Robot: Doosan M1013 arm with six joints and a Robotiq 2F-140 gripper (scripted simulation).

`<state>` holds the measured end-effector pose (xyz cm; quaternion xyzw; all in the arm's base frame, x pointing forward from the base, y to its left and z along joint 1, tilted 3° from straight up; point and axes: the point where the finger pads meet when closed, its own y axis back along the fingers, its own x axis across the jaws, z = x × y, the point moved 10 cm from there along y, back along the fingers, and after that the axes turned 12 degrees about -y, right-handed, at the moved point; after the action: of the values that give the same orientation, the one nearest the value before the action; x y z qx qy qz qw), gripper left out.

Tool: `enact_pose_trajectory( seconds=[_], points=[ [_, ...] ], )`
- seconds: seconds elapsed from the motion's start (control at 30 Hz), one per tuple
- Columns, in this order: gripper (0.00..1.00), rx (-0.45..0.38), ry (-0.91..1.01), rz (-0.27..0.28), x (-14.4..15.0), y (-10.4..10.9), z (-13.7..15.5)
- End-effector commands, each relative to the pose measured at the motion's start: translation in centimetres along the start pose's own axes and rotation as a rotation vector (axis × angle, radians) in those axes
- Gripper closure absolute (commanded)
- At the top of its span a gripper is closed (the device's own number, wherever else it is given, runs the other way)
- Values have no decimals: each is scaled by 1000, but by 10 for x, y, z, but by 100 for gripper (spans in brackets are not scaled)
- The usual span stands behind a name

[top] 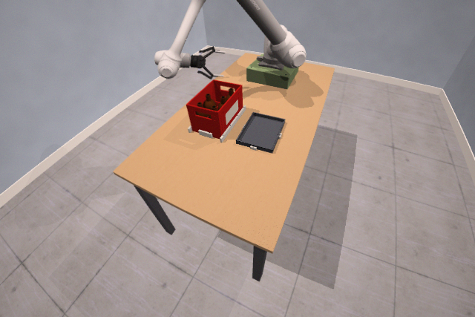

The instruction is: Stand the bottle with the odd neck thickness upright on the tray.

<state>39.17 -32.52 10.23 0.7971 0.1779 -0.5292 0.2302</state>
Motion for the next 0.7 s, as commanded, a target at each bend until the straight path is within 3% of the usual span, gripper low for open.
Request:
enact_pose_trajectory(
  seconds=[0.0,0.57,0.67],
  points=[
    [0,0,0,0,0,0,0],
    [0,0,0,0,-1,0,0],
    [0,1,0,0,-36,10,-13]
  ],
)
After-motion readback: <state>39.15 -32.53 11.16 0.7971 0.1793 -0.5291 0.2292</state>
